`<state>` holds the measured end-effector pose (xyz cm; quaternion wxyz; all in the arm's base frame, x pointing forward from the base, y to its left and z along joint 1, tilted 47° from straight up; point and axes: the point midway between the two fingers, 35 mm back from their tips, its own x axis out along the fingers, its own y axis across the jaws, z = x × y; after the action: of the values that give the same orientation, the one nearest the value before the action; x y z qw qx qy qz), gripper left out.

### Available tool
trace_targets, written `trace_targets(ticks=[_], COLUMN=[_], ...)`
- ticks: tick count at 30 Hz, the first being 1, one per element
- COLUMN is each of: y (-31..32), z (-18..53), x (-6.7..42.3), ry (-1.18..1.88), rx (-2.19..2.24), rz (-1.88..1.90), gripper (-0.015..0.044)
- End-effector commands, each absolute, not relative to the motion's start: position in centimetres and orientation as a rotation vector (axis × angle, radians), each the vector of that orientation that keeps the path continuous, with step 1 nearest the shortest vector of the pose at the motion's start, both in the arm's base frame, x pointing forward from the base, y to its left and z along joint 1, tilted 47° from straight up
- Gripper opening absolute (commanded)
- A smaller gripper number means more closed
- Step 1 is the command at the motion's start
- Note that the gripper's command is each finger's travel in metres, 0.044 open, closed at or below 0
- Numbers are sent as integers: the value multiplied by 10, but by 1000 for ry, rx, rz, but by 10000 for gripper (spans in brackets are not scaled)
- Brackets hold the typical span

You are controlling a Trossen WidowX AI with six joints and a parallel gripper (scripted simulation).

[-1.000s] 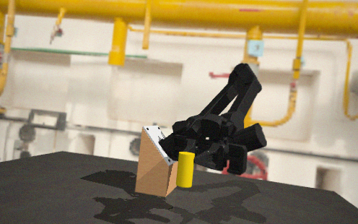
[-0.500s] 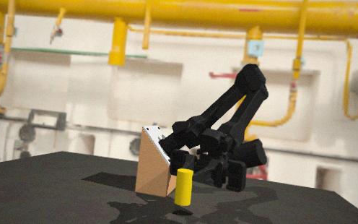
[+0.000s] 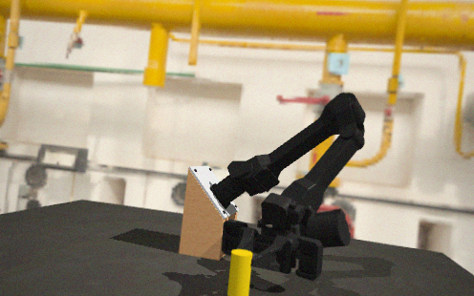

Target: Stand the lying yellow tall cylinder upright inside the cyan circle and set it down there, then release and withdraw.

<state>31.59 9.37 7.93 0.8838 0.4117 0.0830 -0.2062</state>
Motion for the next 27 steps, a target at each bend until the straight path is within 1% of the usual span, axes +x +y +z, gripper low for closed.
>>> trace_targets(ticks=[1, 9, 20, 27], y=[101, 116, 116, 116], z=[73, 60, 60, 60], x=[316, 317, 317, 317], ry=[166, 174, 175, 175], rx=[860, 855, 855, 855], rz=[-431, -428, -428, -428], gripper=[105, 105, 105, 289])
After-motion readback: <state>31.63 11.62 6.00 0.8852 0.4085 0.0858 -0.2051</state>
